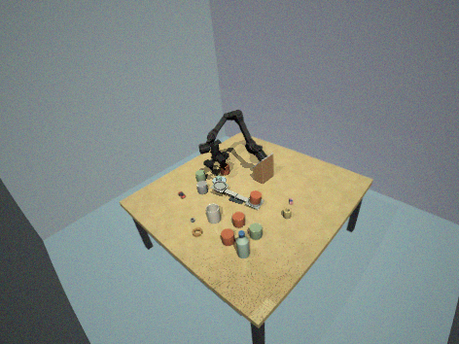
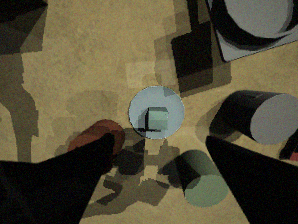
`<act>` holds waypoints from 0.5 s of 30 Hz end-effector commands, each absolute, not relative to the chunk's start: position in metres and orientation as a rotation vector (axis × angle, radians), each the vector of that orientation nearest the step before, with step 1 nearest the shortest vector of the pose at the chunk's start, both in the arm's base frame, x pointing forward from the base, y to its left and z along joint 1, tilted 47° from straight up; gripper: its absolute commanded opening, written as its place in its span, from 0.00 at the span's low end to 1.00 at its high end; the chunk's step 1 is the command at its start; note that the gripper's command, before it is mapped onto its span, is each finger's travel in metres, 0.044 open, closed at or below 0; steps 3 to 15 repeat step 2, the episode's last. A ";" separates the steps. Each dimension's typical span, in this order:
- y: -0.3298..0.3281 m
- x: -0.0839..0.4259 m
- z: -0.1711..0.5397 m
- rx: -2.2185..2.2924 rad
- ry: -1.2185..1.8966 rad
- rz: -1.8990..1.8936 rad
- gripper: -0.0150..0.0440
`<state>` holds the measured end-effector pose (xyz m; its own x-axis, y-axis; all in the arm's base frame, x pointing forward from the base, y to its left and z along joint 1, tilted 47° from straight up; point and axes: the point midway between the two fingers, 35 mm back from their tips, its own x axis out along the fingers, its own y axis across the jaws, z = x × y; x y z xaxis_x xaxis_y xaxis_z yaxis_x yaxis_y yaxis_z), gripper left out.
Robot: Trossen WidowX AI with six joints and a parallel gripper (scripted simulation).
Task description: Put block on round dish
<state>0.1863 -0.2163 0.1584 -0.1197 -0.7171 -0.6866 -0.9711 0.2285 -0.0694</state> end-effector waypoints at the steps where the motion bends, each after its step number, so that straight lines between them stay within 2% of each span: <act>1: -0.211 0.186 0.167 -1.550 1.903 0.525 1.00; 15: -0.211 0.186 0.167 -1.550 1.903 0.525 1.00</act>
